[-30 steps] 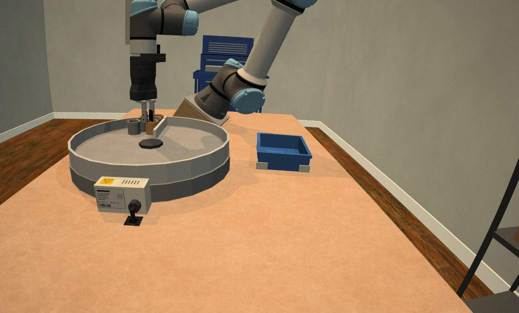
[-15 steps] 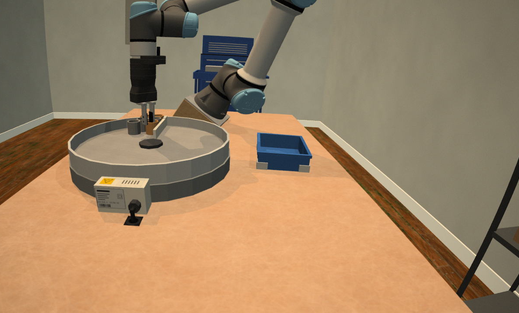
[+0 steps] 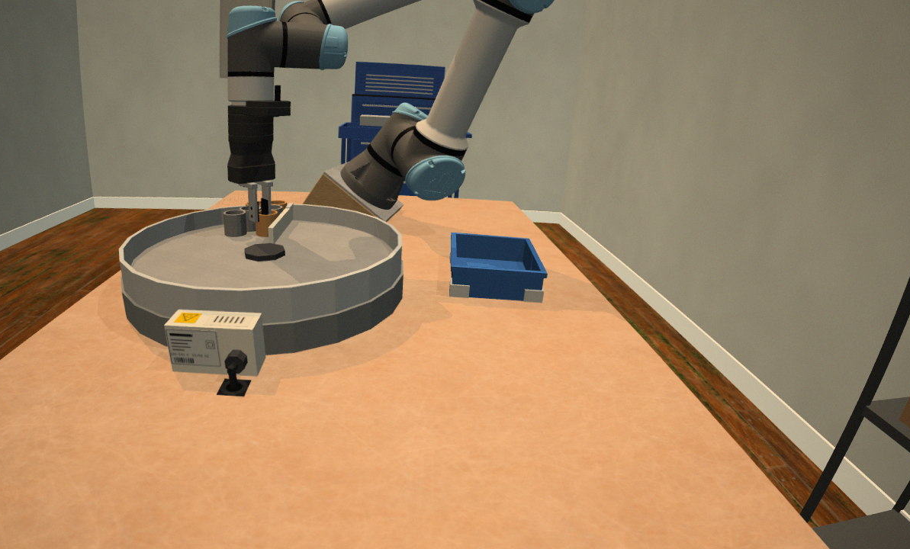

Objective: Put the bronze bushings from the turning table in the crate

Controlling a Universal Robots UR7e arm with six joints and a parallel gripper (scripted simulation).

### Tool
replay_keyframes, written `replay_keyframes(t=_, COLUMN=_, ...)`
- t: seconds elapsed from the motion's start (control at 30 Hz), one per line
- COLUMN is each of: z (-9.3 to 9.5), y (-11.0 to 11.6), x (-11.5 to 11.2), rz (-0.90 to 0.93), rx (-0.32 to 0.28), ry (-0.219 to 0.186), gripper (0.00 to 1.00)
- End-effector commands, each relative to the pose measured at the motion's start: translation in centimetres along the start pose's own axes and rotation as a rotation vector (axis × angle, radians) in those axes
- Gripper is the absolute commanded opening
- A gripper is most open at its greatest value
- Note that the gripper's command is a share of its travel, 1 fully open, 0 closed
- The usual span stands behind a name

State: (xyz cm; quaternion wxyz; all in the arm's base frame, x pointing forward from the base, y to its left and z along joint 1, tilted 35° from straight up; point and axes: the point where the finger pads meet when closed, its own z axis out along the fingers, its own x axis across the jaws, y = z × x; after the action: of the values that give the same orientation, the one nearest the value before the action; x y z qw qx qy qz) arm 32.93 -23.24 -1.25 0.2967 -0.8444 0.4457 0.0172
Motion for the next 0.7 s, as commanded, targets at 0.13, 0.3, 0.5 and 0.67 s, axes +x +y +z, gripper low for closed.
replay_keyframes(t=0.13, z=0.27, y=0.01, x=0.03, rz=0.000, rx=0.000, ry=0.001, gripper=0.45)
replay_keyframes(t=0.3, z=0.27, y=0.01, x=0.03, rz=0.000, rx=0.000, ry=0.001, gripper=0.45)
replay_keyframes(t=0.5, z=0.95, y=0.01, x=0.03, rz=0.000, rx=0.000, ry=0.001, gripper=0.45)
replay_keyframes(t=0.67, z=0.95, y=0.01, x=0.03, rz=0.000, rx=0.000, ry=0.001, gripper=0.45)
